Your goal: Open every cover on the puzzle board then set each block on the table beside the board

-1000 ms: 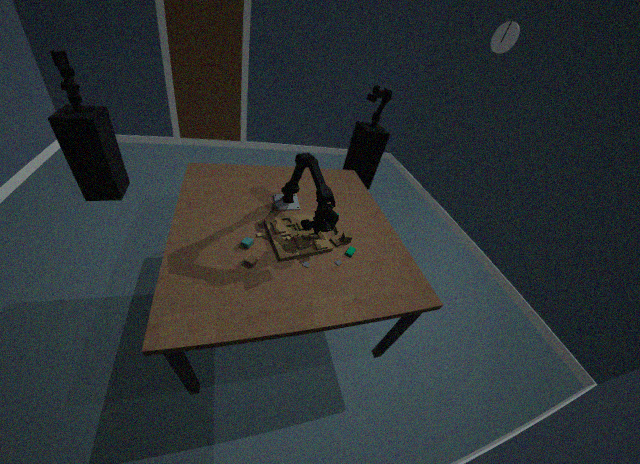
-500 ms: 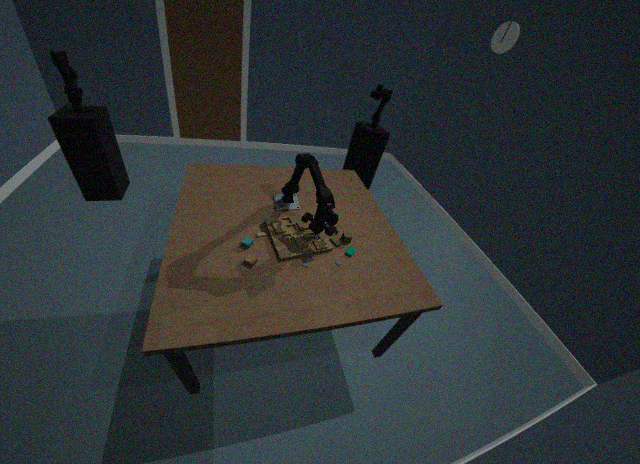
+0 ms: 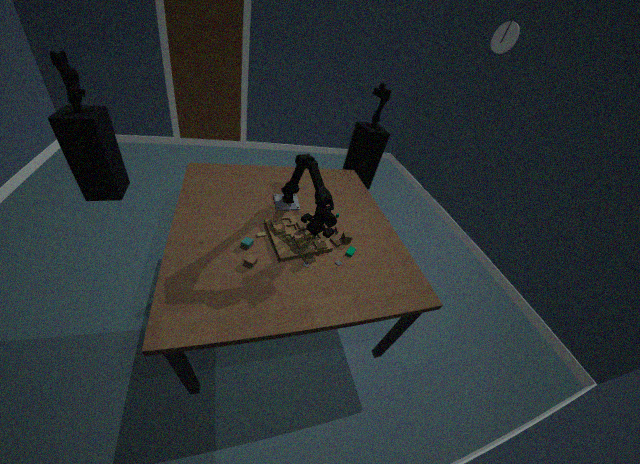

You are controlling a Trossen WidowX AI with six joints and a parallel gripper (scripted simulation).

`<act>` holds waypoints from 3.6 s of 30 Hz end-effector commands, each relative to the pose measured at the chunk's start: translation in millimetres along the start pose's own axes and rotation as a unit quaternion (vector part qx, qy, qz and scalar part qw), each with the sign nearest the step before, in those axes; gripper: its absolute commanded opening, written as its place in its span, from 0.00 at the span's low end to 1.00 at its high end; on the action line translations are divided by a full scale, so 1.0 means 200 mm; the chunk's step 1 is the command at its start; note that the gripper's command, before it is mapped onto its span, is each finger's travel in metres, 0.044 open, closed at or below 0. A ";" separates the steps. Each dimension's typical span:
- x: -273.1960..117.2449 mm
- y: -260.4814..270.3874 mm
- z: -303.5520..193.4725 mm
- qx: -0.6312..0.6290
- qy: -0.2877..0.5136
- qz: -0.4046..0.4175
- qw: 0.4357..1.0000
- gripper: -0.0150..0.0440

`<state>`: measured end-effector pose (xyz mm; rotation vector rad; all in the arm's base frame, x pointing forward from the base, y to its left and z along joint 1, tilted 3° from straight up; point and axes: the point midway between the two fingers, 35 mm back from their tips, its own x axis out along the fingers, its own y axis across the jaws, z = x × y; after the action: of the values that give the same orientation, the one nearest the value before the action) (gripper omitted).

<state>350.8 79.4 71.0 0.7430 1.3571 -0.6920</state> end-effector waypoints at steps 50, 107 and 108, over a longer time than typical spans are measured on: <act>-0.23 0.00 -0.01 -0.709 0.002 0.001 0.705 0.50; -0.14 0.00 -0.01 -0.461 0.002 0.000 0.887 0.50; -0.14 0.00 -0.01 -0.454 0.002 0.000 0.891 0.50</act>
<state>346.8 81.0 98.7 -0.0503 1.4817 0.0297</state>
